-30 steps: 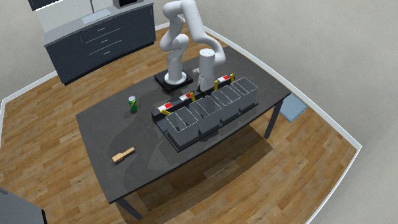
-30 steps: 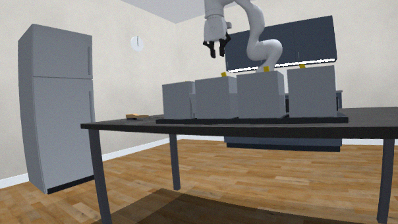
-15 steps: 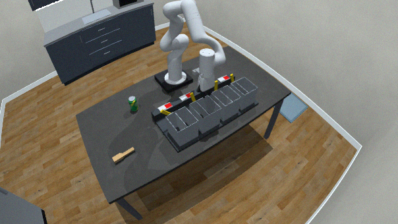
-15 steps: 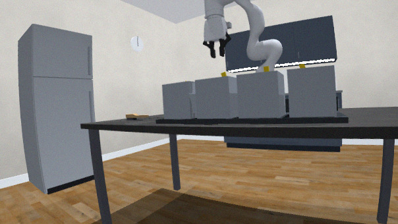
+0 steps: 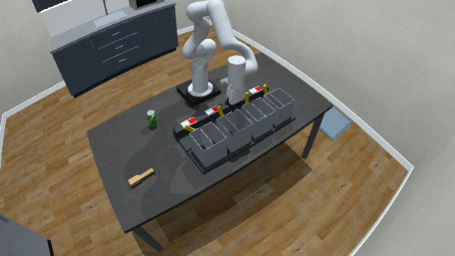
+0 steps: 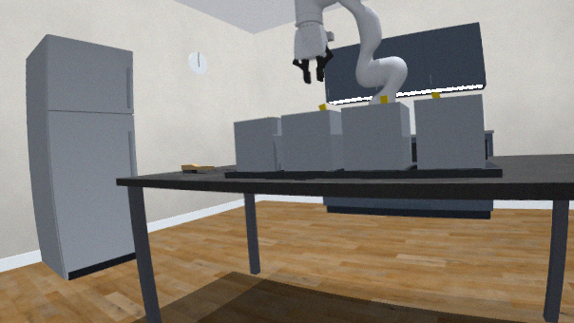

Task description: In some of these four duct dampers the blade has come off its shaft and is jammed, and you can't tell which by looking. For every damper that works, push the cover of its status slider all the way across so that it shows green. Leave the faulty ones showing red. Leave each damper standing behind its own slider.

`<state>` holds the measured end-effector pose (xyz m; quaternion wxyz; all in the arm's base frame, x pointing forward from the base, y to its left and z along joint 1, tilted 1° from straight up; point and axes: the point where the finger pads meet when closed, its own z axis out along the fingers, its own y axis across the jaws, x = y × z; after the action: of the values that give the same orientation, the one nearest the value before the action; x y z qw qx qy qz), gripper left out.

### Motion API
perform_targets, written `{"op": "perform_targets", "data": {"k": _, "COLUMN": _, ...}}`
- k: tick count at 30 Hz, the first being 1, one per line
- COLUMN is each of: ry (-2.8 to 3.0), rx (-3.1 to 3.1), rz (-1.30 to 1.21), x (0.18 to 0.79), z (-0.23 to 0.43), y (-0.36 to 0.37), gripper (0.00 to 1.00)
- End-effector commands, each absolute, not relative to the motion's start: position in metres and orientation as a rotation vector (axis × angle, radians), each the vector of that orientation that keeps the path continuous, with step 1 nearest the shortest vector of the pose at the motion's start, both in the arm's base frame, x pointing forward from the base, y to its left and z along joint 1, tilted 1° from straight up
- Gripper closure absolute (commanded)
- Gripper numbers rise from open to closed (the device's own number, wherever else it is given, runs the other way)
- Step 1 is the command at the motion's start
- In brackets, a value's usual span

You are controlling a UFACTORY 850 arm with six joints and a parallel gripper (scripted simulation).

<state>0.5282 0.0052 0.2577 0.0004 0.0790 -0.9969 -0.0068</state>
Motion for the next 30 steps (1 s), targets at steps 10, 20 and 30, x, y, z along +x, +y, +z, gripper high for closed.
{"op": "perform_targets", "data": {"k": 10, "ry": -3.108, "rx": 0.247, "rz": -0.263, "x": 0.462, "z": 0.241, "y": -0.034, "gripper": 0.61}}
{"op": "perform_targets", "data": {"k": 20, "ry": -3.087, "rx": 0.245, "rz": -0.404, "x": 0.423, "z": 0.231, "y": -0.056, "gripper": 0.61}}
{"op": "perform_targets", "data": {"k": 30, "ry": -3.087, "rx": 0.245, "rz": -0.404, "x": 0.423, "z": 0.231, "y": -0.056, "gripper": 0.61}}
